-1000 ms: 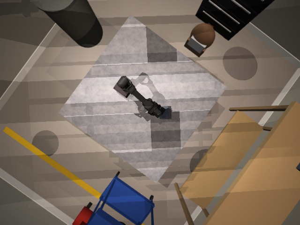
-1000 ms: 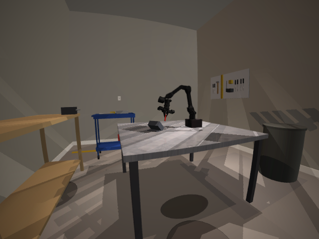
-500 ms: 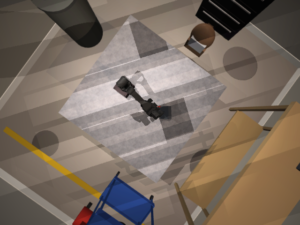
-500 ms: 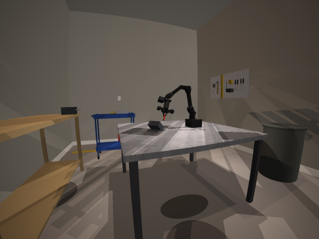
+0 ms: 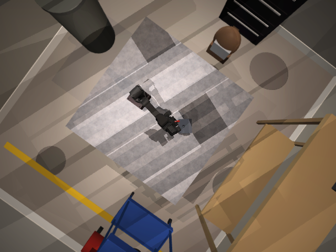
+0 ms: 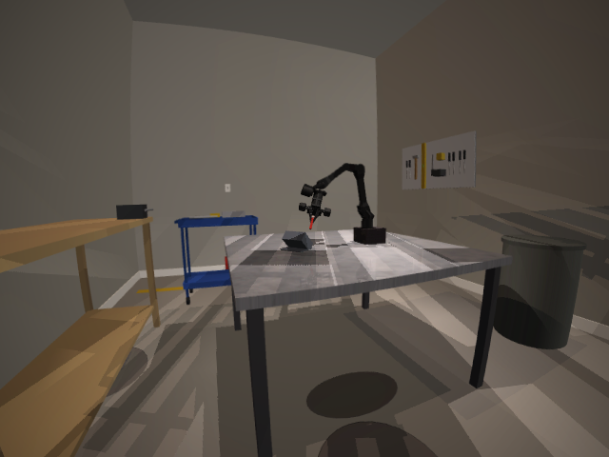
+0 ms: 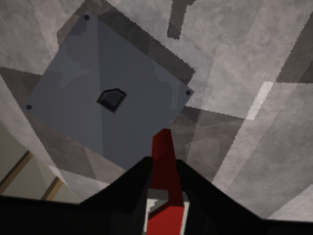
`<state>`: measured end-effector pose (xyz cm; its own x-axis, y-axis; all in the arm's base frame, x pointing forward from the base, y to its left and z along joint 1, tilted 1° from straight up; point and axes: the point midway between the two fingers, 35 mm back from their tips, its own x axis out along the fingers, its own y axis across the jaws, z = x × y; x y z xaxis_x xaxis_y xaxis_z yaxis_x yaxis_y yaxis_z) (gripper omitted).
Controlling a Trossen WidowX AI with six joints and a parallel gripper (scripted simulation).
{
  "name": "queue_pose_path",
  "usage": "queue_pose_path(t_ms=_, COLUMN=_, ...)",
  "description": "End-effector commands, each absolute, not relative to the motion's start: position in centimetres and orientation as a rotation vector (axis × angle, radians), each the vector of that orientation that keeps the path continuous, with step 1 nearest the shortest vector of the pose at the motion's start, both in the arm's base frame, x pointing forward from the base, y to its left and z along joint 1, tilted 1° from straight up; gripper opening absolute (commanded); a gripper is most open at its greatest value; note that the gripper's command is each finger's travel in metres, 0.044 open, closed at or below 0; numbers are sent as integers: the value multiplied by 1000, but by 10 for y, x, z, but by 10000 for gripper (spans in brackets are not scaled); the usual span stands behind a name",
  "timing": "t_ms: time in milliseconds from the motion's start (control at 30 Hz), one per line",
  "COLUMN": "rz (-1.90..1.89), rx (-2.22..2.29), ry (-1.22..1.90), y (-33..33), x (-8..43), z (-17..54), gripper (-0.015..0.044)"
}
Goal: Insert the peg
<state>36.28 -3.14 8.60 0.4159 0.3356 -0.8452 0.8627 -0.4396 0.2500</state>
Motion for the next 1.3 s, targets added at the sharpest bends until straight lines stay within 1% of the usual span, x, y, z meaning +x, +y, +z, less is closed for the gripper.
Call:
queue_pose_path(t_ms=0, rz=-977, rx=2036, ry=990, y=-36, x=363, z=88, gripper=0)
queue_pose_path(t_ms=867, rz=-1073, rx=2350, ry=845, y=-61, x=365, z=96, gripper=0)
queue_pose_path(t_ms=1267, rz=-1089, rx=2413, ry=813, y=-60, x=378, z=83, gripper=0)
